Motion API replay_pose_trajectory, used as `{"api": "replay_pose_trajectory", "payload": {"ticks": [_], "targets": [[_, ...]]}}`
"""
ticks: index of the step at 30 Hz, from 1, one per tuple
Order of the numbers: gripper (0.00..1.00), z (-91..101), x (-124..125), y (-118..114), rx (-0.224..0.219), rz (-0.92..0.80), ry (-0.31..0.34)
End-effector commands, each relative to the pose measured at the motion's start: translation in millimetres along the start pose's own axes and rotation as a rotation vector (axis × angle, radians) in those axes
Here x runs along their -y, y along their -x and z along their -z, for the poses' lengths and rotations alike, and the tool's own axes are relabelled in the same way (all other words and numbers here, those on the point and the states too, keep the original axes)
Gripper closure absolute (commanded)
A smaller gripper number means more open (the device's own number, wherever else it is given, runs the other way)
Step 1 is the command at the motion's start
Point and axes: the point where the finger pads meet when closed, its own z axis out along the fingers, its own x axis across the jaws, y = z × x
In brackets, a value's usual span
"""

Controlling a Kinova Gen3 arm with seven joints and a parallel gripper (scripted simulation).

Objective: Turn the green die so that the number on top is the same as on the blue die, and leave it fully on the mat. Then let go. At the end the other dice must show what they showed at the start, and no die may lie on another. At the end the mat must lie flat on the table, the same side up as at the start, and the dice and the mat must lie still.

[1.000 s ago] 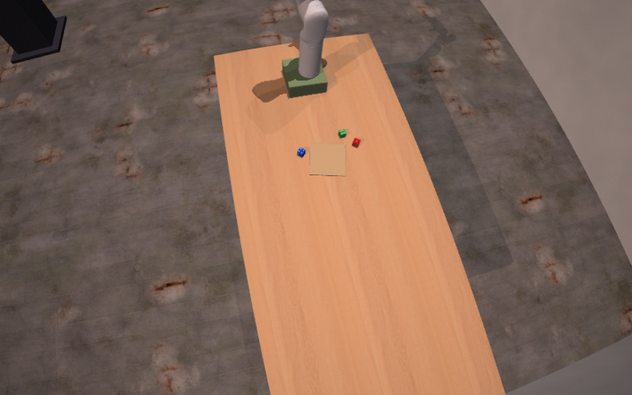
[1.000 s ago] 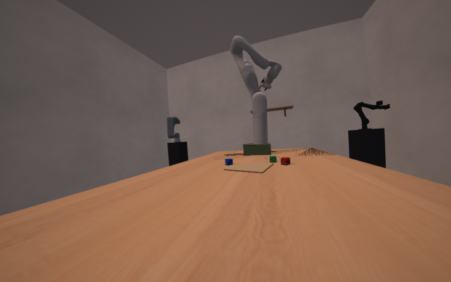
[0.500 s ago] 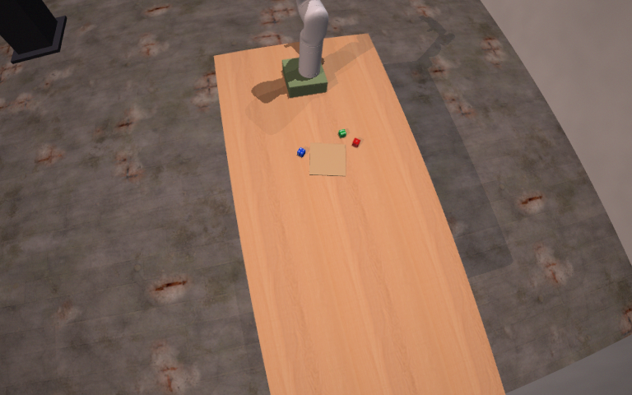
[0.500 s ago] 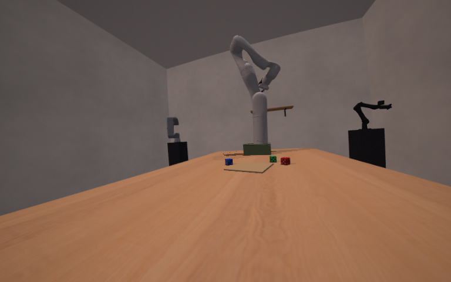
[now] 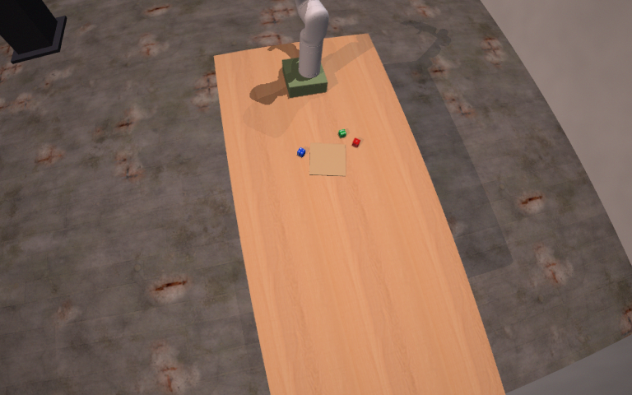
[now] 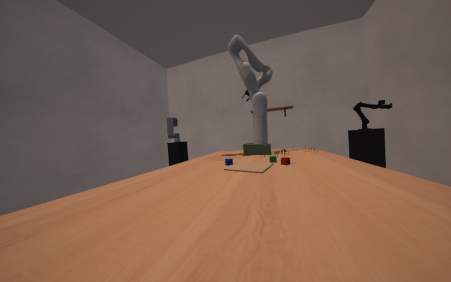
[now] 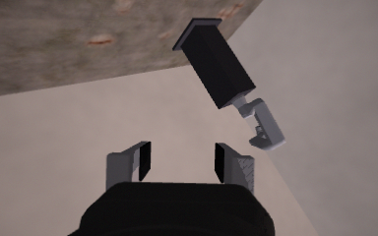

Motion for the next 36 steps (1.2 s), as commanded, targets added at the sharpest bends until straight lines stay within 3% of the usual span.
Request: {"api": "replay_pose_trajectory", "payload": {"ticks": [1,8,15,17,24,25,28,32,34,36], "targets": [[0.0,-9.2,14.1,-15.4,-0.031,0.003,-0.049],[0.0,-35.0,116.5,-86.9,-0.158,-0.019,-0.375],[0.0,-19.2,236.5,-157.5,-0.245,0.03,-0.755],[0.0,-19.2,236.5,-157.5,-0.245,0.03,-0.755],[0.0,37.4,349.6,-206.0,-0.275,0.183,-1.124],[0.0,38.2,350.7,-206.4,-0.275,0.185,-1.128],[0.0,70.4,392.7,-218.3,-0.275,0.288,-1.267],[0.0,104.2,429.4,-225.3,-0.27,0.409,-1.385],[0.0,104.2,429.4,-225.3,-0.27,0.409,-1.385],[0.0,126.6,451.0,-227.9,-0.267,0.499,-1.45]]}}
